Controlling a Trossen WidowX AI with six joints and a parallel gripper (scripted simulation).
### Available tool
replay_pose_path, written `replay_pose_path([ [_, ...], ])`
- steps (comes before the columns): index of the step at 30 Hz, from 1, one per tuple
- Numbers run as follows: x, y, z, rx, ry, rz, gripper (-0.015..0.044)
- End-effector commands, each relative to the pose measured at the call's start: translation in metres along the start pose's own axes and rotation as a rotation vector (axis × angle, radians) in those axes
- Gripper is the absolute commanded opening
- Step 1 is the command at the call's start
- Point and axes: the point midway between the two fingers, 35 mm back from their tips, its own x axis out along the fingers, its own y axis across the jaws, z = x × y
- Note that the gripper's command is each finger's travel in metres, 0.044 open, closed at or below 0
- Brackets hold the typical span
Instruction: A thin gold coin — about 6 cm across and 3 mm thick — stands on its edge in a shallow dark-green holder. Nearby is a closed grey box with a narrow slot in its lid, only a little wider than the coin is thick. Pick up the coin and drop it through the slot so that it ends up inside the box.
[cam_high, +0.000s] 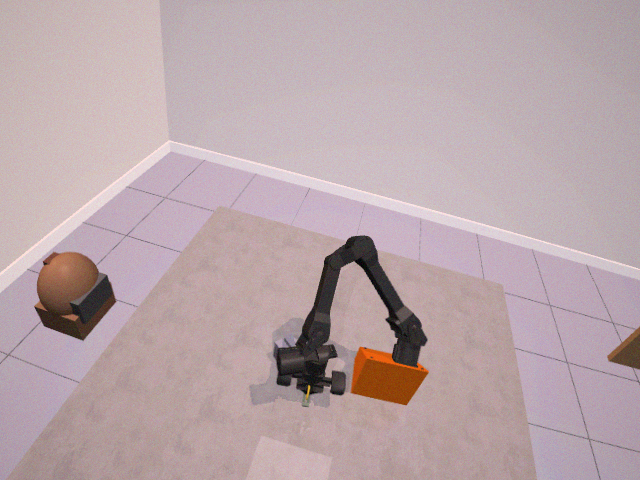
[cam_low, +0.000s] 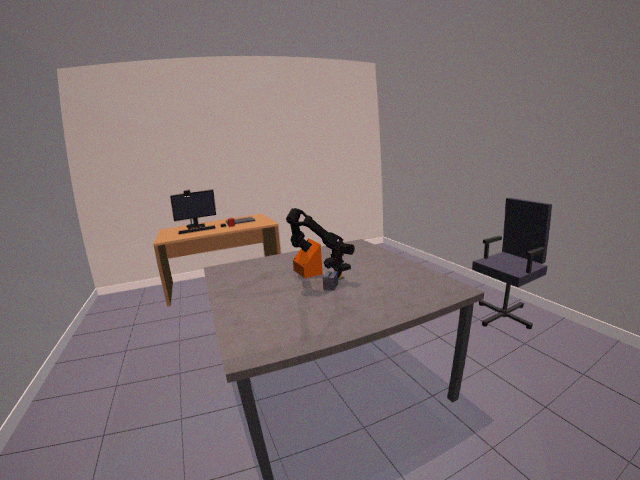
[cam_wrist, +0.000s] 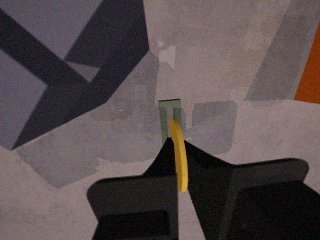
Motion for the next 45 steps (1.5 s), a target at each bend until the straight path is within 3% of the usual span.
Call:
replay_pose_path([
  [1,0.000,0.000,0.000,-0.006,-0.003,0.001,0.0000],
  [45,-0.096,0.000,-0.001,-0.057,0.002,0.001,0.0000],
])
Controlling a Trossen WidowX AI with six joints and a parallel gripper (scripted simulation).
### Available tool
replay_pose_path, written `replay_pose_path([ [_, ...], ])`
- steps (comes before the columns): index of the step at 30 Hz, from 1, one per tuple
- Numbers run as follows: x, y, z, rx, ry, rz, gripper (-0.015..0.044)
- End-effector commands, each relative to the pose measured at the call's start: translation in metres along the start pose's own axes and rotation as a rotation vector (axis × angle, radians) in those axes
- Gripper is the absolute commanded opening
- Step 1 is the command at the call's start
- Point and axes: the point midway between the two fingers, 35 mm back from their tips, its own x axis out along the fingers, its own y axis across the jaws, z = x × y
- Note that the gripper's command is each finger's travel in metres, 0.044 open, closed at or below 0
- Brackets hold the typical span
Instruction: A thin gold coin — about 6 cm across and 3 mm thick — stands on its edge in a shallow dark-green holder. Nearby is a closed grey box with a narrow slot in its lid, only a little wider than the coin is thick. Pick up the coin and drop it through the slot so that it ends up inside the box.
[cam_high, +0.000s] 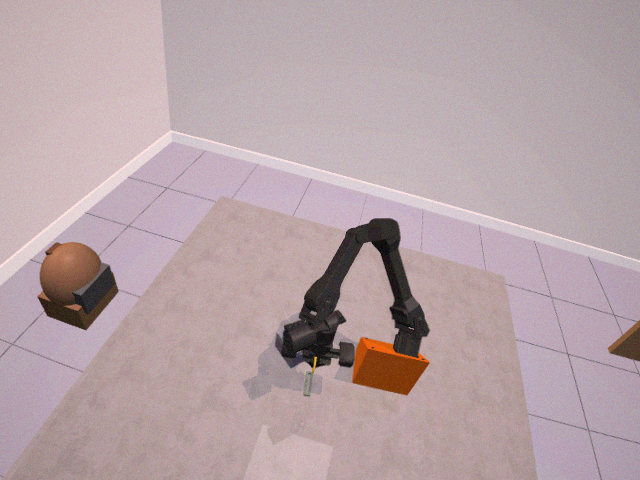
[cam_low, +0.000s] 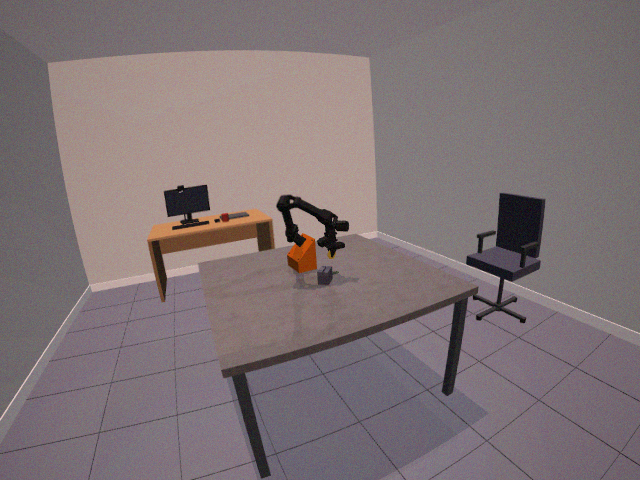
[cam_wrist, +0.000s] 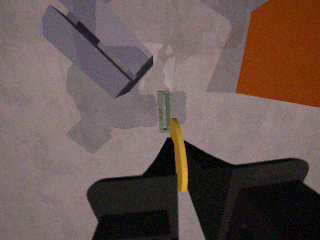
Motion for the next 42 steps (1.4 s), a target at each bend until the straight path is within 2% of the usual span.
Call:
replay_pose_path([
  [1,-0.001,-0.002,0.000,-0.071,0.002,-0.004,0.0000],
  [20,-0.002,-0.011,-0.004,-0.704,0.004,-0.003,0.0000],
  [42,-0.004,0.013,0.018,-0.724,0.012,0.001,0.0000],
])
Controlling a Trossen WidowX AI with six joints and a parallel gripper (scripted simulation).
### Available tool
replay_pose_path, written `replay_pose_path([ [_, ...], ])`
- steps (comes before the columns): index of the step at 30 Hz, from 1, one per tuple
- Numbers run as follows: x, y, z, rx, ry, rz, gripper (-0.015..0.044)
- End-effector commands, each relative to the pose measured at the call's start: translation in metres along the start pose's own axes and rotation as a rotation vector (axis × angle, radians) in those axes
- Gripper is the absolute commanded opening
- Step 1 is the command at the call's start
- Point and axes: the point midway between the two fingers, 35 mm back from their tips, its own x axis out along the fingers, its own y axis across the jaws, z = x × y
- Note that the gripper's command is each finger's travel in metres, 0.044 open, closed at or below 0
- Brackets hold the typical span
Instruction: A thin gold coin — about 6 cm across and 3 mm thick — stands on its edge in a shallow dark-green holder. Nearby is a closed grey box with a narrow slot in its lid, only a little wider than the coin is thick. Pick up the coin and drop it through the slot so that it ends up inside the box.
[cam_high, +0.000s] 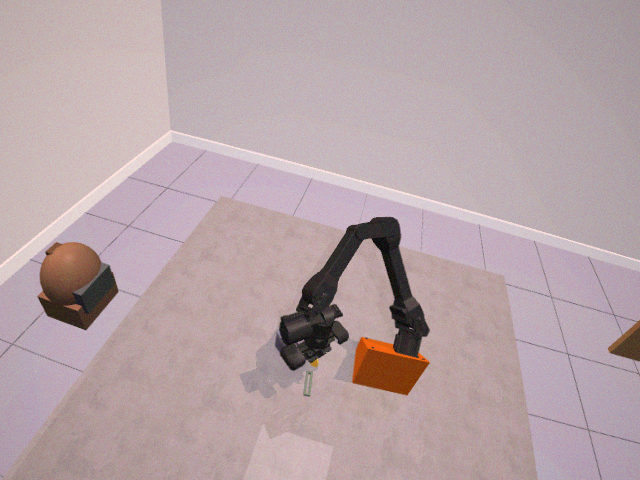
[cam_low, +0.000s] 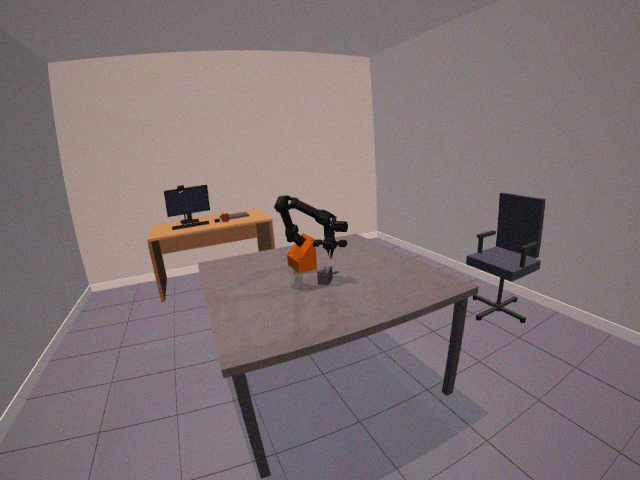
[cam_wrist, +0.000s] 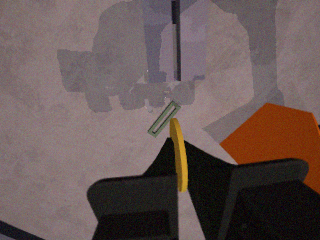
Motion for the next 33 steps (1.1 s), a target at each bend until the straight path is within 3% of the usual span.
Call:
replay_pose_path([
  [1,-0.001,0.000,0.008,-0.009,-0.003,0.001,0.0000],
  [33,-0.001,-0.007,0.081,0.000,-0.009,-0.003,0.0000],
])
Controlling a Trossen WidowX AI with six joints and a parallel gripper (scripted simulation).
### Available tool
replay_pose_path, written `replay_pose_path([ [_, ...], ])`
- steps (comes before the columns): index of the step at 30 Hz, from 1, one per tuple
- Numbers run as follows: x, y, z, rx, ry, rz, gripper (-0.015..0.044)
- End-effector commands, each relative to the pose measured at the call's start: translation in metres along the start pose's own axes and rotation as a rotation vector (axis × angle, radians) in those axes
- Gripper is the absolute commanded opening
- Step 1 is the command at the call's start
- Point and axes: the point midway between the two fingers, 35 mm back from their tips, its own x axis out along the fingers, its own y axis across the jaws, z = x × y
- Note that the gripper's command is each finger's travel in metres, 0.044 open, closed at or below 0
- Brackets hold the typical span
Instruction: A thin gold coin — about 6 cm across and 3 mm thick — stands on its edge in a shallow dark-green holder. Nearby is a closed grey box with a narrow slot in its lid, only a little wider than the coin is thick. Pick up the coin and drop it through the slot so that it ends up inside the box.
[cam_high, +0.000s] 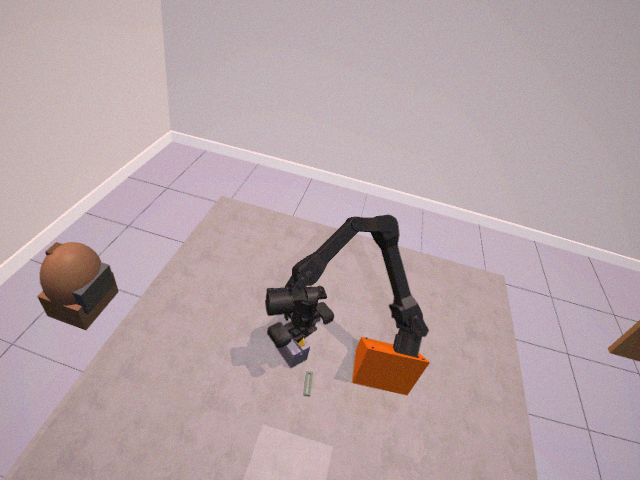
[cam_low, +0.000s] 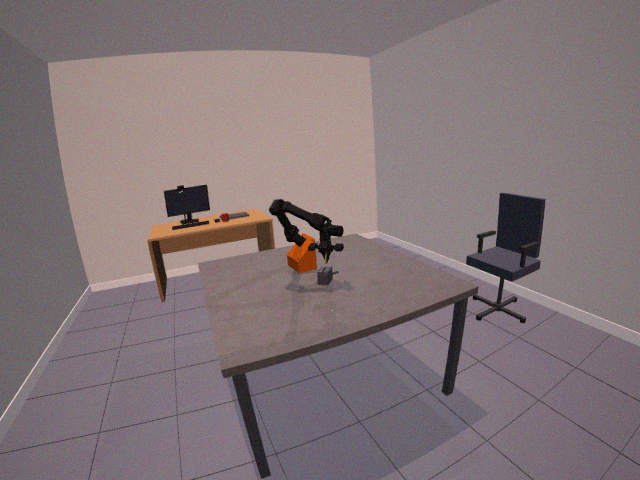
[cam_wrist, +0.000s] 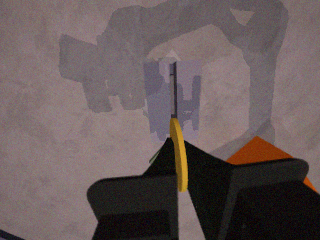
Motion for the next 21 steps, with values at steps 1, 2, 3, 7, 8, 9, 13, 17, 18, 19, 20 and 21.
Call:
replay_pose_path([
  [1,0.000,-0.002,0.010,0.000,-0.005,-0.002,0.0000],
  [2,0.000,-0.003,0.013,0.001,-0.006,-0.003,0.0000],
  [3,0.000,-0.004,0.015,0.003,-0.006,-0.004,0.0000],
  [7,0.001,-0.006,0.025,0.007,-0.009,-0.007,0.0000],
  [8,0.001,-0.007,0.026,0.008,-0.009,-0.007,0.0000],
  [9,0.001,-0.007,0.027,0.008,-0.009,-0.007,0.0000],
  [13,0.001,-0.005,0.022,0.012,-0.005,-0.005,0.0000],
  [17,0.001,-0.005,0.022,0.012,-0.005,-0.005,0.0000],
  [18,0.001,-0.005,0.022,0.012,-0.005,-0.005,0.0000],
  [19,0.001,-0.005,0.022,0.012,-0.005,-0.005,0.0000],
  [20,0.001,-0.005,0.022,0.012,-0.005,-0.005,0.0000],
  [21,0.001,-0.006,0.022,0.012,-0.005,-0.005,0.0000],
])
